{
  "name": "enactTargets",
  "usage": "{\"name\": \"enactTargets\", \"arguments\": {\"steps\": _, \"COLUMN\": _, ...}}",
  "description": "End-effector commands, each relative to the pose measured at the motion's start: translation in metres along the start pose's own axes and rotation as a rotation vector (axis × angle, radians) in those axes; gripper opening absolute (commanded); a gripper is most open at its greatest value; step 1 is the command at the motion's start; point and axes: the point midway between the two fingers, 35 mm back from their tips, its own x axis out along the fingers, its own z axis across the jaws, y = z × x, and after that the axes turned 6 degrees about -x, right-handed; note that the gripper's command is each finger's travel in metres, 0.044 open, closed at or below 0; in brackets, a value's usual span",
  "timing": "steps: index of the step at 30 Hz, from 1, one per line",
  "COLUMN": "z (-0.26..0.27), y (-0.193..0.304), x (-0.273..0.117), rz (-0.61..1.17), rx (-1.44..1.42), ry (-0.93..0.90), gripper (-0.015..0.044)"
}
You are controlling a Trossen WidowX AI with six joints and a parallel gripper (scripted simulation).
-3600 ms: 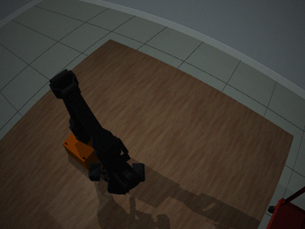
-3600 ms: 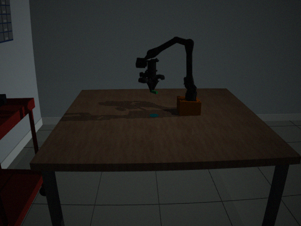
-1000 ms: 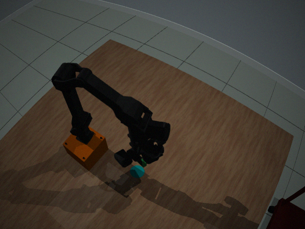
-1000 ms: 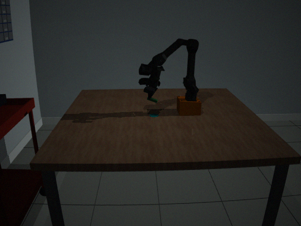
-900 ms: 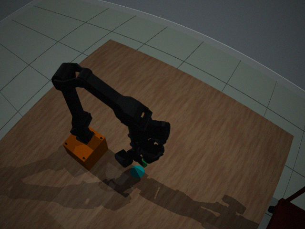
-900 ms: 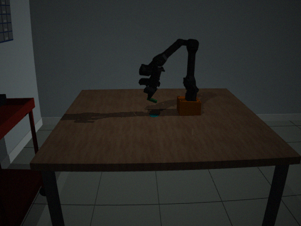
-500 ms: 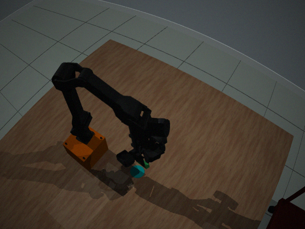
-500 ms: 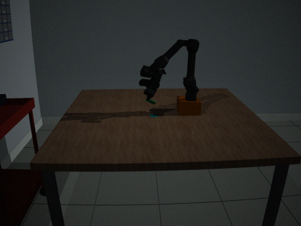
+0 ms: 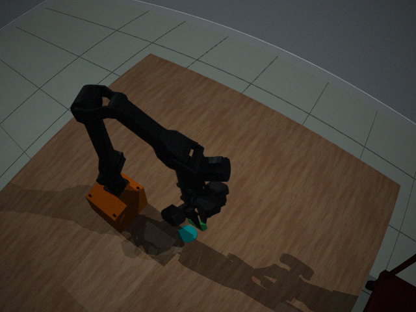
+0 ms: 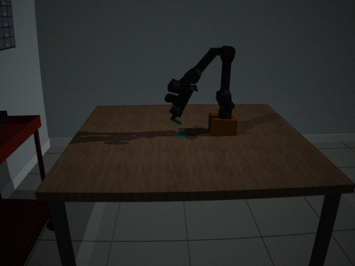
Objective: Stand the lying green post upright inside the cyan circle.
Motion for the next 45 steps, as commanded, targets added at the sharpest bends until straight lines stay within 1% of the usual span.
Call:
{"name": "enactTargets", "arguments": {"steps": 1, "z": 0.001, "y": 0.000, "x": 0.001, "rz": -0.028, "rx": -0.012, "ry": 0.008, "gripper": 0.0022}}
{"name": "enactTargets", "arguments": {"steps": 45, "z": 0.015, "y": 0.002, "x": 0.002, "rz": -0.333, "rx": -0.037, "ry": 0.073, "gripper": 0.0022}}
